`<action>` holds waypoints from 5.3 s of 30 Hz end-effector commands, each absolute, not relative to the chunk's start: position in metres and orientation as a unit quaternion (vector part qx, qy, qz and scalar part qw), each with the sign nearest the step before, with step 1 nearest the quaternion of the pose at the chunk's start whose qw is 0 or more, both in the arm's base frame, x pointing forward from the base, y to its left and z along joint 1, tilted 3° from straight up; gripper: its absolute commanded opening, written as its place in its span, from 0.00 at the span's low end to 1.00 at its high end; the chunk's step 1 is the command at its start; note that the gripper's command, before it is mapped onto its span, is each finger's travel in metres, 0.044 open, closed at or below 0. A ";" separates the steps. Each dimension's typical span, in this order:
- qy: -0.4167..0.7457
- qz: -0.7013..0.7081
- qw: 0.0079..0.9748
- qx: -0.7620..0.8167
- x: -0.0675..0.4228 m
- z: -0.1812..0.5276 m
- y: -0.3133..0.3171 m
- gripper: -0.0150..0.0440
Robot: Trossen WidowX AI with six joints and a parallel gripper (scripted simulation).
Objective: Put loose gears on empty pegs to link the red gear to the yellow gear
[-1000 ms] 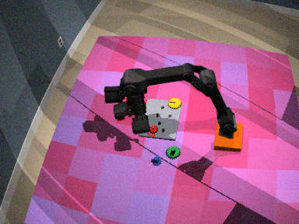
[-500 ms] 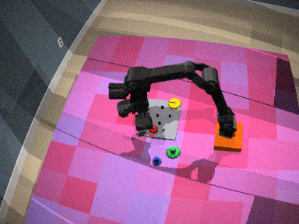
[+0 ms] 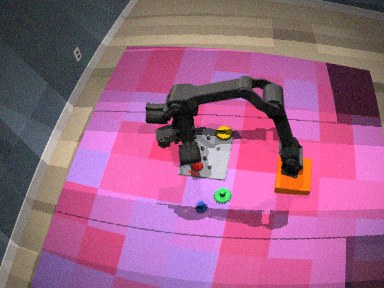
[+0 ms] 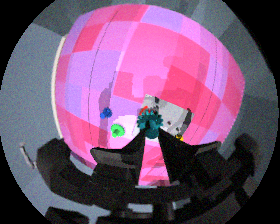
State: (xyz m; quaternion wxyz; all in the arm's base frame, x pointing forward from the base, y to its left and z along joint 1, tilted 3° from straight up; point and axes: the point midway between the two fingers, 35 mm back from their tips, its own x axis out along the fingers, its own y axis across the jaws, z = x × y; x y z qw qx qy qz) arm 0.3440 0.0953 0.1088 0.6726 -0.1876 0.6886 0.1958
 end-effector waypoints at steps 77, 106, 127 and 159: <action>0.673 0.246 0.654 -0.243 0.322 0.046 0.037 0.25; 0.695 0.172 0.677 -0.171 0.321 0.025 0.038 0.25; 0.672 0.246 0.654 -0.243 0.321 0.020 0.037 0.34; 0.631 0.343 0.616 -0.324 0.253 0.064 0.226 1.00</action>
